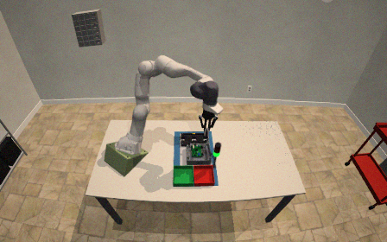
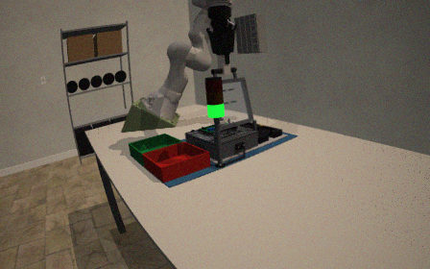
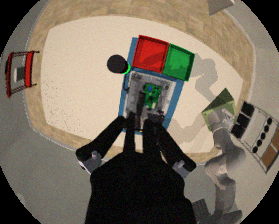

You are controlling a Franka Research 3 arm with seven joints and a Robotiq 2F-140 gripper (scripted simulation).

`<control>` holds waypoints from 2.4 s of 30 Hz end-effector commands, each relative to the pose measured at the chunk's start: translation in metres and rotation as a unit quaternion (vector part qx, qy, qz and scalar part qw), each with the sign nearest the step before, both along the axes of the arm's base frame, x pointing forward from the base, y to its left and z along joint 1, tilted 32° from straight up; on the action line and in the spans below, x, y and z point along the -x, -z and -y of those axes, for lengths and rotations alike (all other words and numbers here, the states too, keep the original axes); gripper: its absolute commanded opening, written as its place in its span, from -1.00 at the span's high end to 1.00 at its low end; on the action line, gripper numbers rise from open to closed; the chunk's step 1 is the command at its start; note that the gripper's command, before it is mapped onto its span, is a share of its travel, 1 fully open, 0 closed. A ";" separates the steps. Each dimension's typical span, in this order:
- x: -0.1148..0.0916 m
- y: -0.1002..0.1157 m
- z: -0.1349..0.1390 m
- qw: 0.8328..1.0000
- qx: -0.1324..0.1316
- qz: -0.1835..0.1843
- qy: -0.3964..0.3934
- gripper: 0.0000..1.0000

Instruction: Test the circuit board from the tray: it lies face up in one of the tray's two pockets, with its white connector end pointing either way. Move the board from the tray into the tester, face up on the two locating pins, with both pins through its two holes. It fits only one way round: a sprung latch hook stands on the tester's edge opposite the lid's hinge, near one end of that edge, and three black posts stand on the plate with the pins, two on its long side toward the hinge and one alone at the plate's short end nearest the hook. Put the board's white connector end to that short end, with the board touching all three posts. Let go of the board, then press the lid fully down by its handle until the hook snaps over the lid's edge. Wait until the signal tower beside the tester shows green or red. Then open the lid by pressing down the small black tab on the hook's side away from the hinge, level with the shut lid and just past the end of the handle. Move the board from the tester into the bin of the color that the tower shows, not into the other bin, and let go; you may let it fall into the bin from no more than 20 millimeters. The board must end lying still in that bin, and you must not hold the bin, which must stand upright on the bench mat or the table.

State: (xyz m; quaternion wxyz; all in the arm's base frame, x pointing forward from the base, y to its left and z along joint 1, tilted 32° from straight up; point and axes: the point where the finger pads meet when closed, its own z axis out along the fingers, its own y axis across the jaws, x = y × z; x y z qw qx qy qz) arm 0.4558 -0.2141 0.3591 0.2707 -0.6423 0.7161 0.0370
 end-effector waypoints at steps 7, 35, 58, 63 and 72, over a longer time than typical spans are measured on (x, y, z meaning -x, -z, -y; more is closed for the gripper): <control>-0.027 -0.014 0.007 1.000 0.000 0.003 0.003 1.00; -0.047 -0.021 0.012 1.000 0.000 0.003 0.003 1.00; -0.047 -0.021 0.012 1.000 0.000 0.003 0.003 1.00; -0.047 -0.021 0.012 1.000 0.000 0.003 0.003 1.00; -0.047 -0.021 0.012 1.000 0.000 0.003 0.003 1.00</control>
